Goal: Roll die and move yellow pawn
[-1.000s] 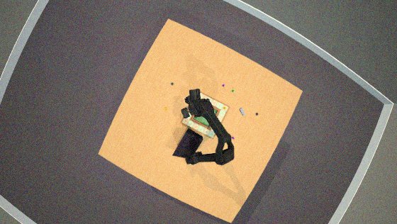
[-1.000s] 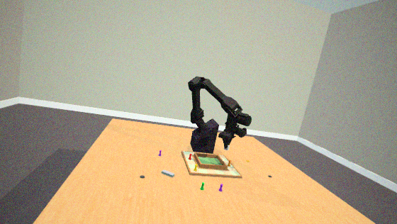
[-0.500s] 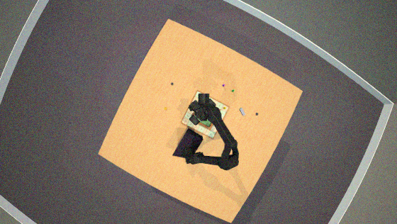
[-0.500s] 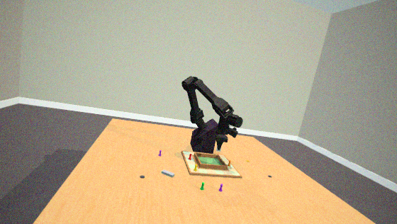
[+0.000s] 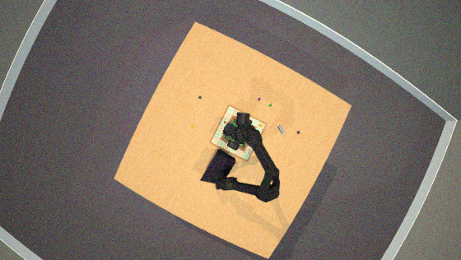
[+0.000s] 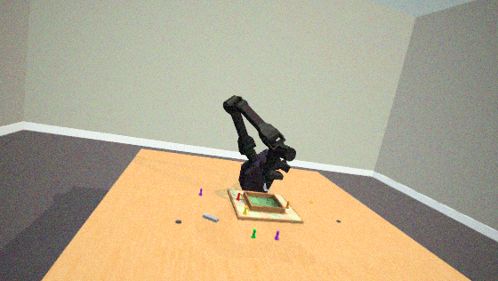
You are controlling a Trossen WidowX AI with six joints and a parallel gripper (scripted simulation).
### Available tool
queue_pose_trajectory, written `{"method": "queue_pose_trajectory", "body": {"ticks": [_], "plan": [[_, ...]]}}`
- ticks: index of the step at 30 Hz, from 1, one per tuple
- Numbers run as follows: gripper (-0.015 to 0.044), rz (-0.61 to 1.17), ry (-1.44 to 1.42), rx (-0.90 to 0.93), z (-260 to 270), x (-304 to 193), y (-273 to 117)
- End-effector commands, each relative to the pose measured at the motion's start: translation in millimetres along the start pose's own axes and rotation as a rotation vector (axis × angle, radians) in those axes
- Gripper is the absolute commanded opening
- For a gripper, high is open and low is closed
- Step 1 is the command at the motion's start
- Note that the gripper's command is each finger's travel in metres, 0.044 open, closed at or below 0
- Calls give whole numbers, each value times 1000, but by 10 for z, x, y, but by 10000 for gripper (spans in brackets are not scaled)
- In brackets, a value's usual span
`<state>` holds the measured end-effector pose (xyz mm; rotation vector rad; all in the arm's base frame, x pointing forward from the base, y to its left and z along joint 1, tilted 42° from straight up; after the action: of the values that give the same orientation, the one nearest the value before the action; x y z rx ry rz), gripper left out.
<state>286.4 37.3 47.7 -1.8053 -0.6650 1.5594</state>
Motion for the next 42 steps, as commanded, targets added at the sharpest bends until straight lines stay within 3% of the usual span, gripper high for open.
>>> {"method": "queue_pose_trajectory", "body": {"ticks": [1,14,26,31,36,42], "plan": [[0,-12,-18,13,10,-34,28],[0,-414,-27,160,-31,-336,231],[0,-812,-17,120,-2,-628,429],[0,-834,-15,113,-7,-660,422],[0,-834,-15,112,-130,-938,98],[0,-834,-15,112,-102,-931,112]]}}
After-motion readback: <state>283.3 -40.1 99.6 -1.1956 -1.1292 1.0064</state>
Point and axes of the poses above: the point midway between the two fingers, 35 mm back from their tips, its own y axis out along the fingers, its own z axis across the jaws, x = y × z, the point moved 9 cm from there along -y, back along the fingers, and after that the axes turned 7 degrees about y, right-handed, at the moved point
